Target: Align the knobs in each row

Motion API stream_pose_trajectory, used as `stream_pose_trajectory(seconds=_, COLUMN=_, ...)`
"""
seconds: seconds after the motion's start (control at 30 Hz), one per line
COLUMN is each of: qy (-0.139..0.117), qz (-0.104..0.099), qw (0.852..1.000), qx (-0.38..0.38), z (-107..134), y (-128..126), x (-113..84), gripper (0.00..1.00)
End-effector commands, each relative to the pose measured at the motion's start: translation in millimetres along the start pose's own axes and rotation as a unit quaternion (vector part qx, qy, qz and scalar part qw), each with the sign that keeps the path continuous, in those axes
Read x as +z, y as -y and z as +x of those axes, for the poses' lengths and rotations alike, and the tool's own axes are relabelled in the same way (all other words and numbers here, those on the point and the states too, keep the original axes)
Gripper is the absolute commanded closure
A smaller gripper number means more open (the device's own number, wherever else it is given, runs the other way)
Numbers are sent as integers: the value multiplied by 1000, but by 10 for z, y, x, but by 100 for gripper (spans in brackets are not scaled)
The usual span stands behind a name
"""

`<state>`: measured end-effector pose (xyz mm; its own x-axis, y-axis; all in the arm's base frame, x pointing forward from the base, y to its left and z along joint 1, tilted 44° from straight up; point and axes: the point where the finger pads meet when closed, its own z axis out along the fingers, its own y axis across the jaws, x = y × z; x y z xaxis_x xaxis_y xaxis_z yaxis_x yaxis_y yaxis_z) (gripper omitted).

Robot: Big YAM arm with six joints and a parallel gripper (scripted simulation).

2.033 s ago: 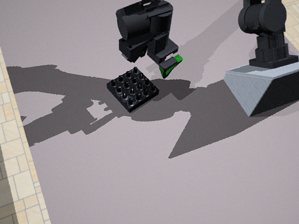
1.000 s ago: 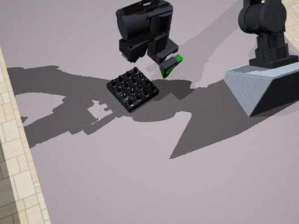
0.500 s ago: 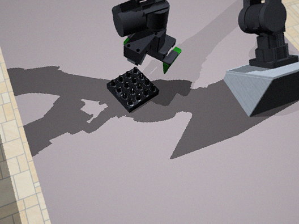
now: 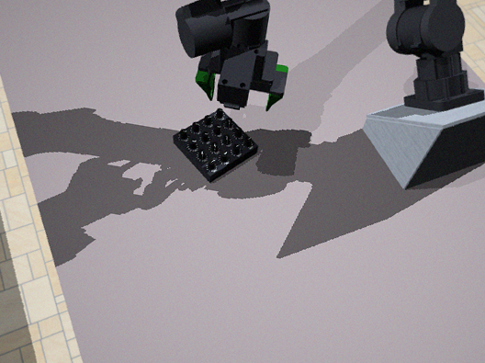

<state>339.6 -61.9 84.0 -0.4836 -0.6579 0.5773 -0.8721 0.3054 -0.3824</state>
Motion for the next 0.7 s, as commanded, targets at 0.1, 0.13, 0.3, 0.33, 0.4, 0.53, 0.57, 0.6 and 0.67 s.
stream_pose_trajectory(seconds=0.1, qy=9, qz=10, qw=993, qx=-115, z=-102, y=168, x=-132, gripper=0)
stream_pose_trajectory(seconds=0.13, qy=9, qz=9, qw=992, qx=-128, z=-97, y=175, x=-129, gripper=0)
stream_pose_trajectory(seconds=0.3, qy=3, qz=0, qw=983, qx=-183, z=-83, y=27, x=-63, gripper=0)
stream_pose_trajectory(seconds=0.33, qy=4, qz=2, qw=981, qx=-193, z=-93, y=62, x=-90, gripper=0)
stream_pose_trajectory(seconds=0.4, qy=8, qz=11, qw=977, qx=-214, z=-123, y=197, x=-166, gripper=0)
stream_pose_trajectory(seconds=0.53, qy=8, qz=10, qw=964, qx=-265, z=-120, y=226, x=-167, gripper=0)
stream_pose_trajectory(seconds=0.57, qy=7, qz=10, qw=961, qx=-276, z=-124, y=223, x=-171, gripper=0)
stream_pose_trajectory(seconds=0.6, qy=6, qz=7, qw=957, qx=-289, z=-119, y=175, x=-151, gripper=0)
stream_pose_trajectory(seconds=0.67, qy=7, qz=10, qw=951, qx=-309, z=-133, y=211, x=-180, gripper=0)
